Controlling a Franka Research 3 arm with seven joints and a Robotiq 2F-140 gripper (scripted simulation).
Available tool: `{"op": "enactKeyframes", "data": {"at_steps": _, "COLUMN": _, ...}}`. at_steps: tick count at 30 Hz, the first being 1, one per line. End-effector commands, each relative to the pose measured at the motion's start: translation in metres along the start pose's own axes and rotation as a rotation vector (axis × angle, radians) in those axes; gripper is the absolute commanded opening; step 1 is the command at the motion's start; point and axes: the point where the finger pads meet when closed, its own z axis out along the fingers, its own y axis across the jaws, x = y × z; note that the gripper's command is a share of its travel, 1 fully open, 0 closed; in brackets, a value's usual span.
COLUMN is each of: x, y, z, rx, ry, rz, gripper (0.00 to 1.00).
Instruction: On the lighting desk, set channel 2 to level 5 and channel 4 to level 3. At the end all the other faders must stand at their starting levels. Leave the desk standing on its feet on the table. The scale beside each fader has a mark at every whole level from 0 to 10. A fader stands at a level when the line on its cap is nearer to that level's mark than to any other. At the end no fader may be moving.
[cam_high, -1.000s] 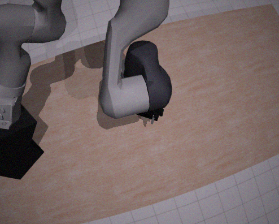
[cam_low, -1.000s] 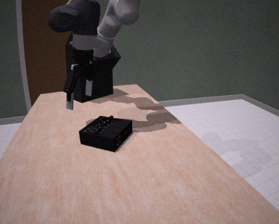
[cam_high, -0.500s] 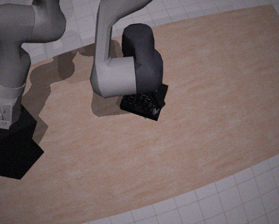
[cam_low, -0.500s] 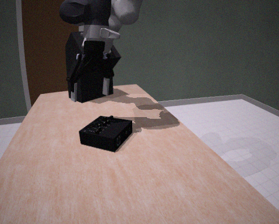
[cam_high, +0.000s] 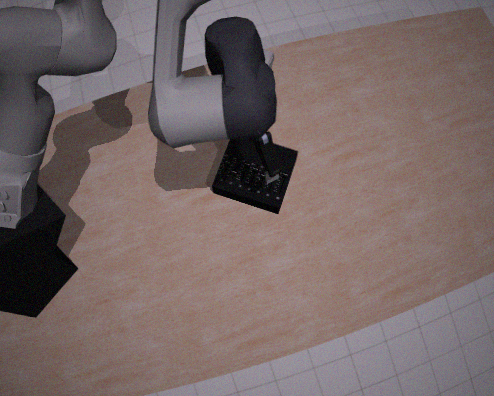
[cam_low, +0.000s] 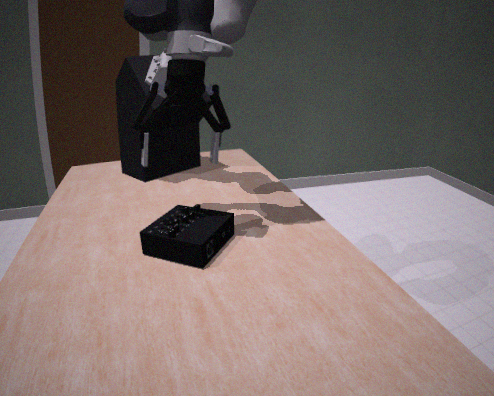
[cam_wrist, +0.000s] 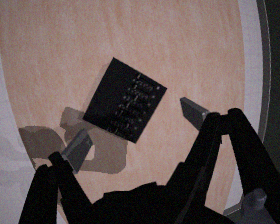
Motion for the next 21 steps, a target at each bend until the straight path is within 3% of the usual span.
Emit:
{"op": "enactKeyframes", "data": {"at_steps": 1, "x": 0.0062, "y": -0.0049, "z": -0.0030, "rx": 0.008, "ry": -0.020, "rz": 0.278, "gripper": 1.00}}
{"op": "enactKeyframes", "data": {"at_steps": 9, "x": 0.0062, "y": -0.0049, "z": -0.0030, "rx": 0.018, "ry": 0.000, "rz": 0.463, "gripper": 1.00}}
{"op": "enactKeyframes", "data": {"at_steps": 10, "x": 0.0062, "y": -0.0049, "z": -0.0030, "rx": 0.023, "ry": 0.007, "rz": 0.544, "gripper": 1.00}}
{"op": "enactKeyframes", "data": {"at_steps": 21, "x": 0.0023, "y": -0.0064, "z": 0.0021, "rx": 0.050, "ry": 0.014, "rz": 0.875, "gripper": 1.00}}
